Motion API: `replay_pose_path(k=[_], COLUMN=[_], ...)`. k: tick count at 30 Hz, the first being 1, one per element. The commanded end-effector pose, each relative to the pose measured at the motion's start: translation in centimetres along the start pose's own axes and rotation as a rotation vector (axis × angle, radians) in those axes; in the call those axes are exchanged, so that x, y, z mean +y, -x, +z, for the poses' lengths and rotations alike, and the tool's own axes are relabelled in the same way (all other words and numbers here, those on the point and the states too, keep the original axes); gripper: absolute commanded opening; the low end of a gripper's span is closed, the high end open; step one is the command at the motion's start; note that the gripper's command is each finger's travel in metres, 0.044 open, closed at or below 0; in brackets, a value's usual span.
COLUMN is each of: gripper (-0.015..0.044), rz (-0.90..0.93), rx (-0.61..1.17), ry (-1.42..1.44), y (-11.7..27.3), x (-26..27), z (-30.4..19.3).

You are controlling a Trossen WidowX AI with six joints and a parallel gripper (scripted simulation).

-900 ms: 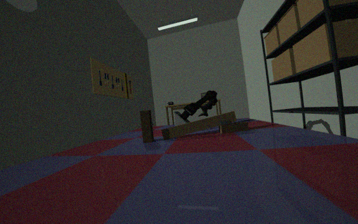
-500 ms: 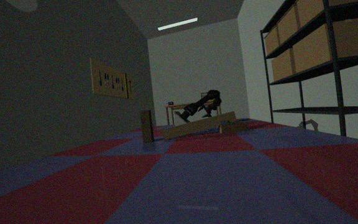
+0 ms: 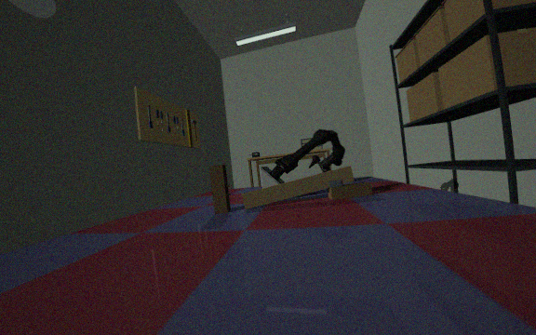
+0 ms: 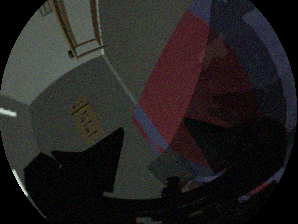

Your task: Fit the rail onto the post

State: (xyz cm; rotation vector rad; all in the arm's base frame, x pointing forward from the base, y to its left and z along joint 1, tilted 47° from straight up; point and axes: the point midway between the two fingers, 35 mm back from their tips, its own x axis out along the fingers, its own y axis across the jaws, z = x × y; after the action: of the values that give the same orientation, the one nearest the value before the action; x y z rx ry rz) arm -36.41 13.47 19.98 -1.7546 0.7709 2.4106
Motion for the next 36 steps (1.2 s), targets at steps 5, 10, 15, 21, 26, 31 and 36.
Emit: replay_pose_path(k=[5, 10, 15, 21, 26, 31, 36], gripper=[0.044, 0.044, 0.044, 0.044, 0.044, 0.044, 0.044], rz=[-0.023, -0.072, -0.135, -0.242, -0.378, -0.521, -0.667], rx=[-0.217, -0.37, -0.519, -0.682, -0.786, -0.85, -0.879], ry=[-0.048, -0.104, -0.153, -0.205, -0.259, -0.339, -0.42], y=[5.1, 9.1, 13.2, 18.3, 22.8, 26.5, 29.4], x=[-4.6, -8.0, -11.1, -14.7, -18.1, -21.8, -25.2], z=[0.6, 0.6, -0.2, -2.1, -4.9, -8.6, -13.0])
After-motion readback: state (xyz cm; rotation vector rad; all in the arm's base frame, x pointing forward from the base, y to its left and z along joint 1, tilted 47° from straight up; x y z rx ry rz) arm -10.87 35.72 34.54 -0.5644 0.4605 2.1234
